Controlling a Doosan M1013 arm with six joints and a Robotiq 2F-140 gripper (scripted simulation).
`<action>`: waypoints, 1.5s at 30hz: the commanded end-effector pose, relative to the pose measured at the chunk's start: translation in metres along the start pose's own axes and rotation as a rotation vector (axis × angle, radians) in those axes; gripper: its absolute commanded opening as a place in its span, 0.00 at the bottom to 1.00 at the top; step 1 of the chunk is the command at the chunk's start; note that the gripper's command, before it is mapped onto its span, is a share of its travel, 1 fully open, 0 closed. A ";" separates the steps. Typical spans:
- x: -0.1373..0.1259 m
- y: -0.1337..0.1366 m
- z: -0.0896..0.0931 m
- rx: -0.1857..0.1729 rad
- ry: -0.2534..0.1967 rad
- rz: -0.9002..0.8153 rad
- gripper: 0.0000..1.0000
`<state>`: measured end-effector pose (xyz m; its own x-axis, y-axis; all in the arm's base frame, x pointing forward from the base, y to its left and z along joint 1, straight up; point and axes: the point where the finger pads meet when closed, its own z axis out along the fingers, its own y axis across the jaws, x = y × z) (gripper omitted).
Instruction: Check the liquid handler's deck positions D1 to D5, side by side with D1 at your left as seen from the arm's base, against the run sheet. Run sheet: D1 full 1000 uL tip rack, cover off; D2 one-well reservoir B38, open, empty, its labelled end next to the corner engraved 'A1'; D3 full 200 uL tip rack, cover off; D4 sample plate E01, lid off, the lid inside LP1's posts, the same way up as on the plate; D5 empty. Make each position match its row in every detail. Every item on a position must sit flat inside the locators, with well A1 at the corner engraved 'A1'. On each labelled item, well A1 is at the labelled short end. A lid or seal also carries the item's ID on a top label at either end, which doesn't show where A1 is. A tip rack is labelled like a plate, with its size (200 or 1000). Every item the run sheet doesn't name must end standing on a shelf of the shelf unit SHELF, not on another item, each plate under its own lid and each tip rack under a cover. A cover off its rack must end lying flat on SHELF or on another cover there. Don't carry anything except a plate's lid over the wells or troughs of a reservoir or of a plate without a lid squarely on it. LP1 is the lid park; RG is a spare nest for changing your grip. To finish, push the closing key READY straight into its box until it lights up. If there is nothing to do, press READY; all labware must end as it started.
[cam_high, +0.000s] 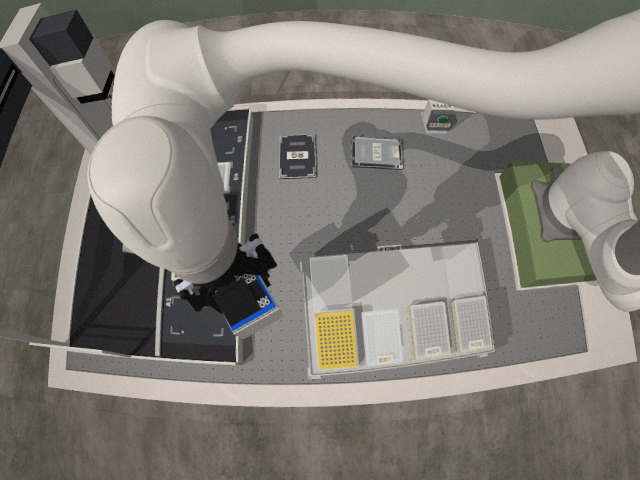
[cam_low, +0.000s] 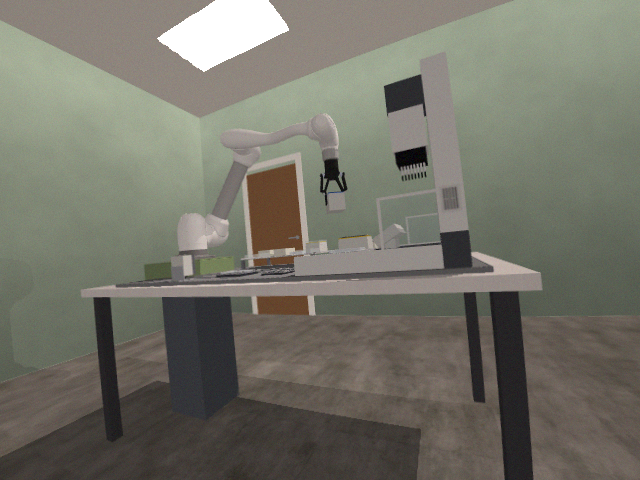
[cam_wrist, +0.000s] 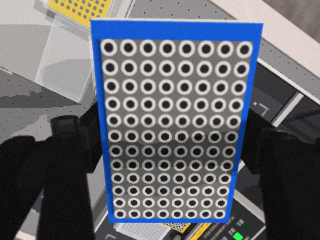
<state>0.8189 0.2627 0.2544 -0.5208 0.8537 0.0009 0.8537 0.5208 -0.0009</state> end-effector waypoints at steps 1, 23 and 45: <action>0.000 0.000 -0.001 -0.002 -0.001 0.053 0.10; 0.000 0.000 -0.001 -0.002 -0.001 0.453 0.10; 0.000 0.000 -0.001 -0.002 -0.001 0.813 0.10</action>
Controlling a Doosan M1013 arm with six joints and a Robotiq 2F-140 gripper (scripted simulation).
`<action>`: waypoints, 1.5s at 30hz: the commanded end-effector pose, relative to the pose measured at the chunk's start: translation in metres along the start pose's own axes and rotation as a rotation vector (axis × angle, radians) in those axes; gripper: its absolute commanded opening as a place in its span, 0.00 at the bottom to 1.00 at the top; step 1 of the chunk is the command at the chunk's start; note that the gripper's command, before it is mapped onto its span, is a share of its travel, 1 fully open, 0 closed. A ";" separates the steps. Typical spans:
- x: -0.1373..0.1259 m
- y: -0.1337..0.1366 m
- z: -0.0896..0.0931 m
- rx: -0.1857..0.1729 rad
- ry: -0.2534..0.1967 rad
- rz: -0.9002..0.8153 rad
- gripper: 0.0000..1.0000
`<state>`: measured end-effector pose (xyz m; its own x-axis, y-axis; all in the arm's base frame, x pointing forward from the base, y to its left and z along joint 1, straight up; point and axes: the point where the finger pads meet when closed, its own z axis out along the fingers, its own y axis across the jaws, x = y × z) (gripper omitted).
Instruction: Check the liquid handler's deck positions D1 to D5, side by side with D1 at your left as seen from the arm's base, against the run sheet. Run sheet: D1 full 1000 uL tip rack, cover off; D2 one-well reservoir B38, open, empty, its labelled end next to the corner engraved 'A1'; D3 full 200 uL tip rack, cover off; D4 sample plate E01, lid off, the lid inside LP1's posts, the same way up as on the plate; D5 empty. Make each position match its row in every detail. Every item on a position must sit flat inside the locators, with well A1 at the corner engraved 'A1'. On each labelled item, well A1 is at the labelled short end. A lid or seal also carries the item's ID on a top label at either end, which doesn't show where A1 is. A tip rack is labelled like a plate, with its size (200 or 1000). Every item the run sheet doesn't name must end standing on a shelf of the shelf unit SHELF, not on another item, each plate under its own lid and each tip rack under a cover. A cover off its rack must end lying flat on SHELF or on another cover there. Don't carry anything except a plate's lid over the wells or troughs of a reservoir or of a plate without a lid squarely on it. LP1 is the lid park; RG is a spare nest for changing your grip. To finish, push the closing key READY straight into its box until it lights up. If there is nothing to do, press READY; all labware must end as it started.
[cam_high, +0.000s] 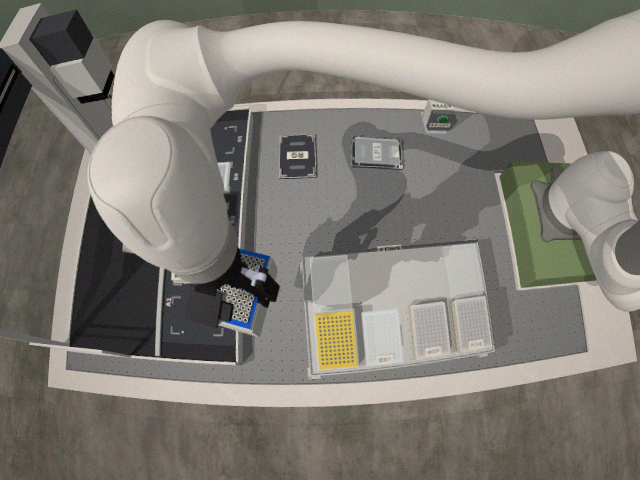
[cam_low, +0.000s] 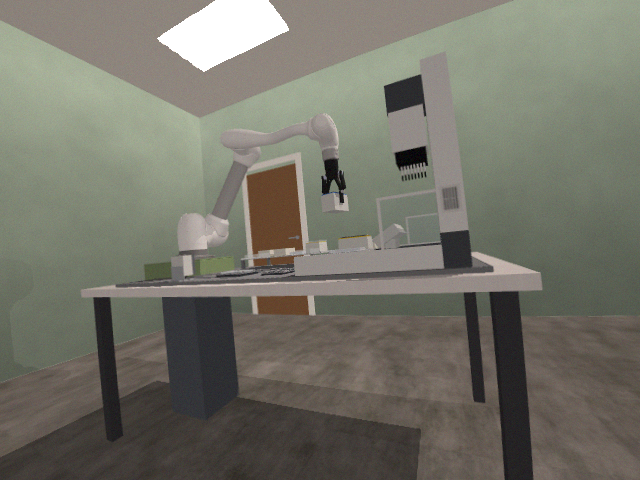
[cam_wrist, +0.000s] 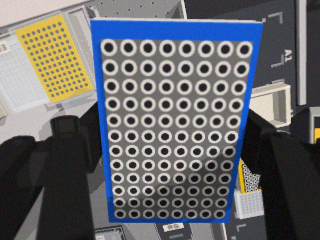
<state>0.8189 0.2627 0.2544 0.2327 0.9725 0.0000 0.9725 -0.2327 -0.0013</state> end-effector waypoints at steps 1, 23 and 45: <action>0.000 0.000 -0.001 -0.002 0.000 0.051 0.10; 0.000 0.000 -0.001 -0.002 0.001 0.451 0.10; 0.000 0.000 -0.001 -0.002 0.001 0.851 0.10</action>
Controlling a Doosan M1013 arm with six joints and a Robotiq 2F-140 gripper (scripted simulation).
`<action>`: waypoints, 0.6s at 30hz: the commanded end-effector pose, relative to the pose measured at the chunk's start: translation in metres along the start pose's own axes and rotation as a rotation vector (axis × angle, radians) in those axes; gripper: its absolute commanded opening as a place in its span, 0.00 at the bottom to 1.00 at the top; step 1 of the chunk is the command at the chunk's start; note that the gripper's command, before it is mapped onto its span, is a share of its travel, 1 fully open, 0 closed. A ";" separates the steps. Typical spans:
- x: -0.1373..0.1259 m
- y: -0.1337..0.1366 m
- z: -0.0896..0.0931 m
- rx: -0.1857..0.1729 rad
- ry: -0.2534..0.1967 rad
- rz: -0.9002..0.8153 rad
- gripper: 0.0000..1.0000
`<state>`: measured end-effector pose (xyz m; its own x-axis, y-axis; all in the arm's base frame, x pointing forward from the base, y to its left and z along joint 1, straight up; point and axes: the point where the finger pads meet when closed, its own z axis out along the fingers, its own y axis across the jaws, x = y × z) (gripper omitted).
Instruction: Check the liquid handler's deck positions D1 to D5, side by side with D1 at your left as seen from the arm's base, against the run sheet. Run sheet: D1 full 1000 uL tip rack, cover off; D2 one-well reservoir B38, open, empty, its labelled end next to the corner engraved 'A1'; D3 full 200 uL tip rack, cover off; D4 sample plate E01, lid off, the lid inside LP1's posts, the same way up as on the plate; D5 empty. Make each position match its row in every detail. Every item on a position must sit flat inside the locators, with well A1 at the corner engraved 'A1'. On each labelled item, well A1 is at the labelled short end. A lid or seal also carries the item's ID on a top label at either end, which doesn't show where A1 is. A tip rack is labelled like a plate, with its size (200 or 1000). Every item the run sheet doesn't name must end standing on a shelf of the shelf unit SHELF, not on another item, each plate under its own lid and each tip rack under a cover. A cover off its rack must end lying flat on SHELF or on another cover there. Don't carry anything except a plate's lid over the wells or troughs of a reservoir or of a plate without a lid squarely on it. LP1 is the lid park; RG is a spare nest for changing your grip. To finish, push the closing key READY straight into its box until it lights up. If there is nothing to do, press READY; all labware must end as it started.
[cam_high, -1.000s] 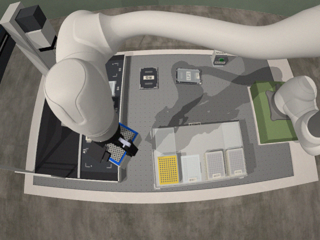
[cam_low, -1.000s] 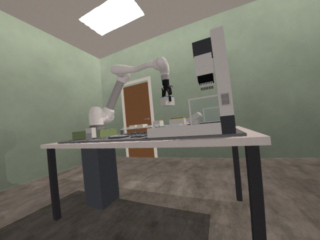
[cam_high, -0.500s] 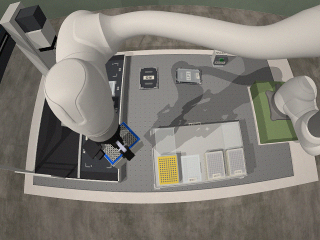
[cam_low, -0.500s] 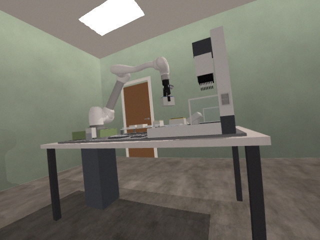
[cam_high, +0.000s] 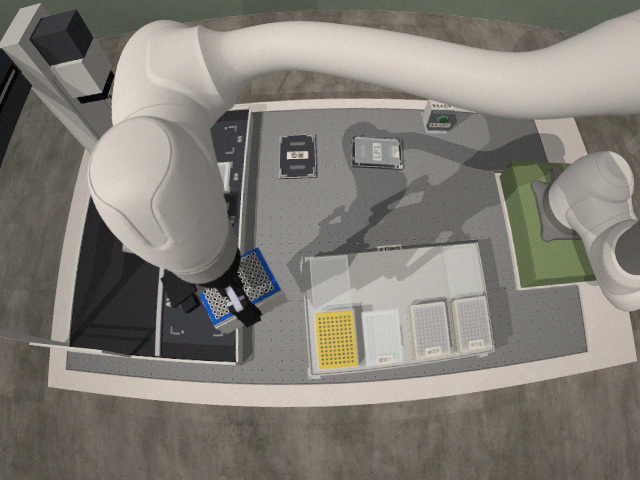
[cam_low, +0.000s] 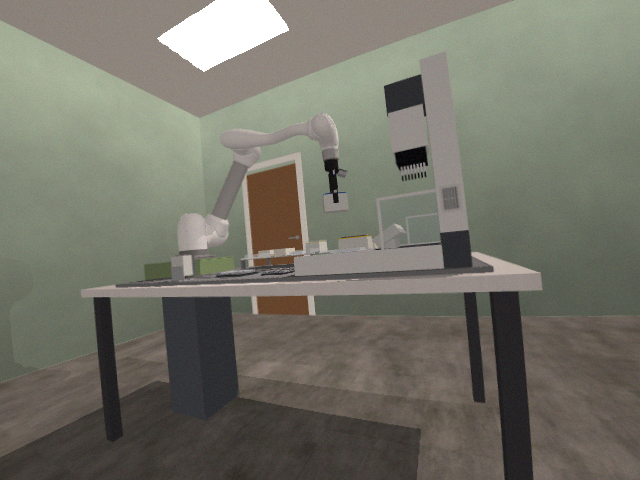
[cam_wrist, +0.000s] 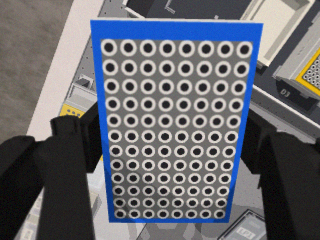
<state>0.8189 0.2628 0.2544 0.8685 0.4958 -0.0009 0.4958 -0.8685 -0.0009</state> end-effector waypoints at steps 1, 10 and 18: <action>0.000 0.000 -0.001 -0.001 0.002 0.053 0.10; 0.000 0.000 -0.001 -0.001 0.002 0.193 0.10; 0.000 0.000 -0.001 -0.001 0.002 0.353 0.10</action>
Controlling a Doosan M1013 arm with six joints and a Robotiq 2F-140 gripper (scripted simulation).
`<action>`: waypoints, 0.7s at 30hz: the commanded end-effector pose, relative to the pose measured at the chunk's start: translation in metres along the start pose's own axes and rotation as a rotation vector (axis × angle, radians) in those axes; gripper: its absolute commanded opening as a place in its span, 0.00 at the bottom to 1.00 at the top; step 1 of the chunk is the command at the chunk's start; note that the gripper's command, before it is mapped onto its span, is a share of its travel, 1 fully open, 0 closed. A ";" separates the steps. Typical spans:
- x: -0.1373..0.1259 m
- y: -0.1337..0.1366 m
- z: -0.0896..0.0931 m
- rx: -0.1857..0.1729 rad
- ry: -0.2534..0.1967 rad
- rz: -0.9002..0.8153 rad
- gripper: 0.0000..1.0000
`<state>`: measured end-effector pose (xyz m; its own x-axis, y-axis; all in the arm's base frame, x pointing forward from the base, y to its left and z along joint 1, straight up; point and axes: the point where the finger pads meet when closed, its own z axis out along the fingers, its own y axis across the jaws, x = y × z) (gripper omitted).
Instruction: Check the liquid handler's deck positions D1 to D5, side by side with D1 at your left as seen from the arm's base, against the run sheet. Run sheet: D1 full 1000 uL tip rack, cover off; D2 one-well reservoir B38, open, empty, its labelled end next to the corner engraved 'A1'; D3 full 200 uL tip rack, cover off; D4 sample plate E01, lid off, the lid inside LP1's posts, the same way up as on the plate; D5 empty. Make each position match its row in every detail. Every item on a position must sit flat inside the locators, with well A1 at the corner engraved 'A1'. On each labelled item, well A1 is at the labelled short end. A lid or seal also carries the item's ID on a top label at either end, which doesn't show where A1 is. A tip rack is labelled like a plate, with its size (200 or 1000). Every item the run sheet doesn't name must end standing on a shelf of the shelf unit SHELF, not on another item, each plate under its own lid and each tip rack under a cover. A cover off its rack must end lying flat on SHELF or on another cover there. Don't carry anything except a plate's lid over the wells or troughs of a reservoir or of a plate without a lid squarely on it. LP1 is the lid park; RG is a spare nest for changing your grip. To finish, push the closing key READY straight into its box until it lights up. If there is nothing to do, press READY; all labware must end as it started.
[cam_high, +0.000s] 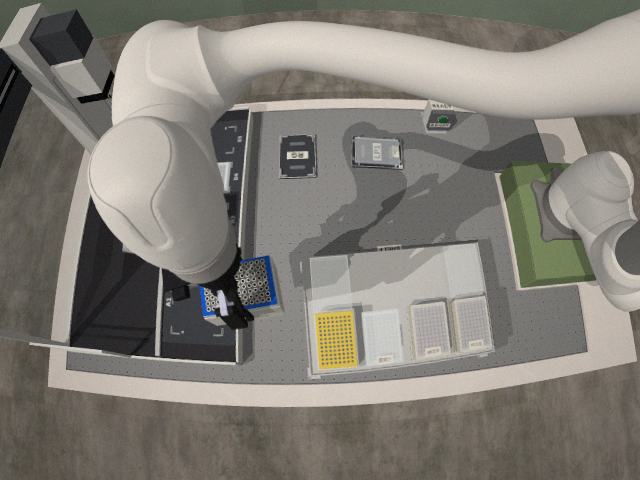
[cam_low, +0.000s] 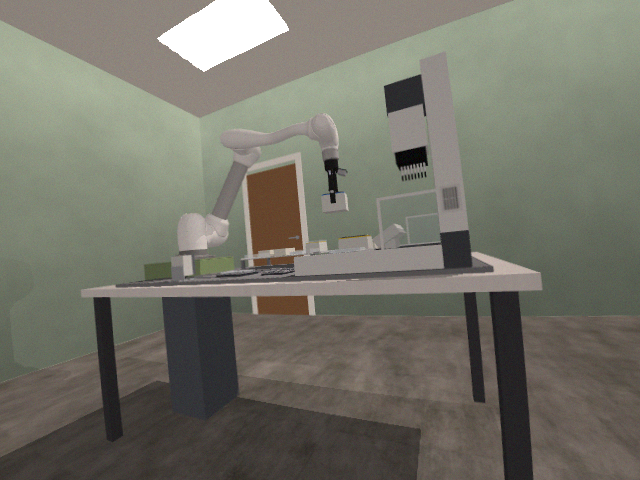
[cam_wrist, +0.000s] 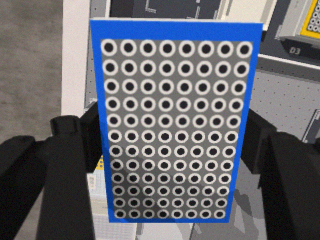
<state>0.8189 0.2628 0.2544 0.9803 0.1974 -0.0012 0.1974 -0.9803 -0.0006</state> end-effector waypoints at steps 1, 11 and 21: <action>0.000 0.000 -0.001 -0.001 0.002 0.033 0.10; 0.000 0.000 -0.001 -0.001 0.002 0.175 0.10; 0.000 0.000 -0.001 0.000 0.002 0.175 0.10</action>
<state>0.8189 0.2627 0.2544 0.9997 0.0241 -0.0012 0.0241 -0.9997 0.0000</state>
